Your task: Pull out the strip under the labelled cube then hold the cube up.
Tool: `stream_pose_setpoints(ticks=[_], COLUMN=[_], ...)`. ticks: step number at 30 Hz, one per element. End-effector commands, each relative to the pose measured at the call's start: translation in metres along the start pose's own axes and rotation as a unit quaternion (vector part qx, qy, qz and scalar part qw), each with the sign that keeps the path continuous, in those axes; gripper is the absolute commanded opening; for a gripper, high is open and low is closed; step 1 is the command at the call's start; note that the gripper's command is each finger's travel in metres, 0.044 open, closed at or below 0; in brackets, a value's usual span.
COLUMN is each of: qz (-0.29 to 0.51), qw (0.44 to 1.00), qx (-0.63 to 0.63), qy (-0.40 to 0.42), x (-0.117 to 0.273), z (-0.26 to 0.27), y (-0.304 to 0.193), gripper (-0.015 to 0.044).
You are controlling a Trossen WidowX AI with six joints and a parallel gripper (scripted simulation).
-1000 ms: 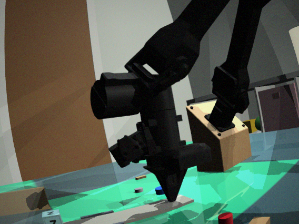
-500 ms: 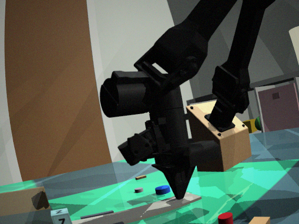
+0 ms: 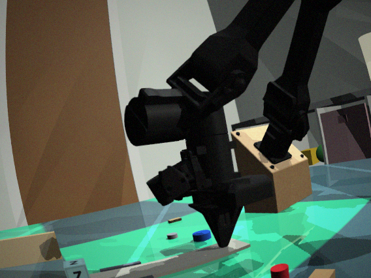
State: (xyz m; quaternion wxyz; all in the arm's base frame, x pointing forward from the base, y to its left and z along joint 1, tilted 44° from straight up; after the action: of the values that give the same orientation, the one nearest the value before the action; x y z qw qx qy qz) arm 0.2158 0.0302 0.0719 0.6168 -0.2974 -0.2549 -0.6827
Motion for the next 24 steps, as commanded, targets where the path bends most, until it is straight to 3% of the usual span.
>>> stream_pose_setpoints(ticks=[1, 11, 17, 21, 24], qz=[0.017, 0.017, 0.016, 0.017, 0.017], qw=[1.000, 1.000, 1.000, 1.000, 1.000], qx=[-0.006, -0.006, -0.005, -0.005, 0.004], qy=[0.001, 0.001, 0.000, 0.000, 0.000], x=[-0.006, -0.006, 0.040, 0.042, 0.041], z=[-0.001, -0.001, -0.001, 0.000, -0.001], y=[-0.008, -0.008, 0.006, 0.006, 0.018], gripper=[0.0000, 0.0000, 0.0000, 0.0000, 0.0079])
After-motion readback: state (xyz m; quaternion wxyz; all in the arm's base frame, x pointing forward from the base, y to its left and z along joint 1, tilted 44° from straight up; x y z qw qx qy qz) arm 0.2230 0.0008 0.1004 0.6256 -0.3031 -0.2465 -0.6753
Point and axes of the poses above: the point midway between the two fingers, 35 mm back from their tips, its own x axis back along the fingers, its own z axis across the jaws, y = z × x, the point moved 10 cm from there along x, back along the fingers, and after that the axes turned 6 degrees about x, right-handed, at the moved point
